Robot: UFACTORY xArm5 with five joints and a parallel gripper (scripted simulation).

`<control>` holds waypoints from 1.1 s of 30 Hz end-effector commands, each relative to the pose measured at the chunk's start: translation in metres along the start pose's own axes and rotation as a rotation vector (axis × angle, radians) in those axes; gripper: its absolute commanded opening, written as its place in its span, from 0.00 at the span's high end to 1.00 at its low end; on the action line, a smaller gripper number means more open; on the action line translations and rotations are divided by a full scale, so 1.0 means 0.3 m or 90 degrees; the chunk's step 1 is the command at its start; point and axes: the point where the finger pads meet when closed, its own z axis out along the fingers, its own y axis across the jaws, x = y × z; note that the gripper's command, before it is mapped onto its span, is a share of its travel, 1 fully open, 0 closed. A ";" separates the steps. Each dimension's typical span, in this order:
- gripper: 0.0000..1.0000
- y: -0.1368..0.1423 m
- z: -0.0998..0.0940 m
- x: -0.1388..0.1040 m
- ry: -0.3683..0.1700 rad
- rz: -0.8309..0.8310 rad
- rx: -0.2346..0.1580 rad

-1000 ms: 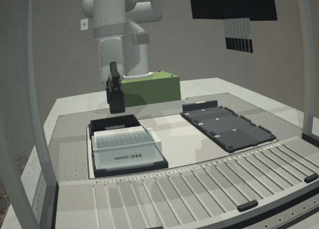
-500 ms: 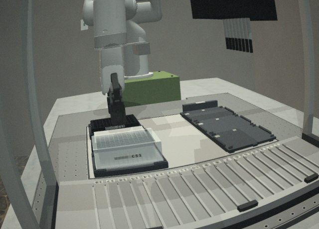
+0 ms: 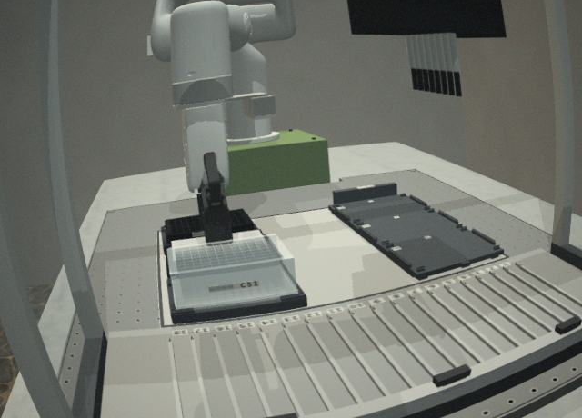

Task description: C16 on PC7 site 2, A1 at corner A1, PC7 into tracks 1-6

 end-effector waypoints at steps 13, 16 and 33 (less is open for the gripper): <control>0.00 0.006 0.004 -0.002 -0.001 0.000 -0.003; 0.00 0.006 0.011 -0.002 -0.001 0.000 -0.003; 0.00 0.006 0.044 -0.002 -0.001 0.000 -0.003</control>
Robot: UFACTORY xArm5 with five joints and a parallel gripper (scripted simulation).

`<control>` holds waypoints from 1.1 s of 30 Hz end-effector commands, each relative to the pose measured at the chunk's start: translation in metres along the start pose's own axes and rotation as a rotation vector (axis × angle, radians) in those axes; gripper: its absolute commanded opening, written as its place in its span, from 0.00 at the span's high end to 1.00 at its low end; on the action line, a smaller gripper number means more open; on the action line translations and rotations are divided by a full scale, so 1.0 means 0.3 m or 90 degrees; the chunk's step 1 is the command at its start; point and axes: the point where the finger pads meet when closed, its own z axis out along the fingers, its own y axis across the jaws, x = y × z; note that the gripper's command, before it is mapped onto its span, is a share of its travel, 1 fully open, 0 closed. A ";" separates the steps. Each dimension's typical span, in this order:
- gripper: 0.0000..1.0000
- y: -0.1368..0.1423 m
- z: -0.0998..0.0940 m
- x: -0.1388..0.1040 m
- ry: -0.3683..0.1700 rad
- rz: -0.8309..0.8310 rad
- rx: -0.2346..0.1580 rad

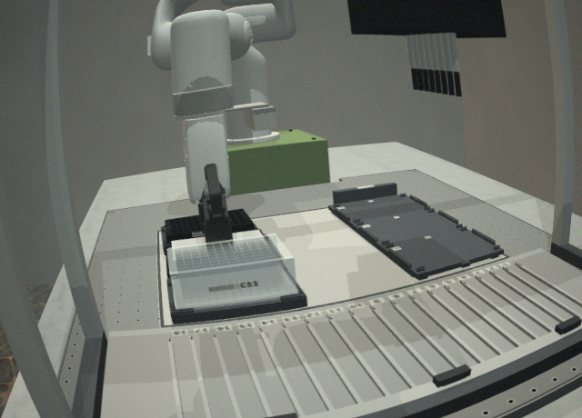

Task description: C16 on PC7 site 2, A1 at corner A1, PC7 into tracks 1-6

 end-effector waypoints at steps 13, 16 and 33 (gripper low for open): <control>0.00 0.005 0.023 -0.001 -0.001 0.000 -0.002; 0.00 0.005 0.023 -0.001 -0.001 0.000 -0.002; 1.00 0.005 0.021 -0.001 -0.001 0.000 -0.002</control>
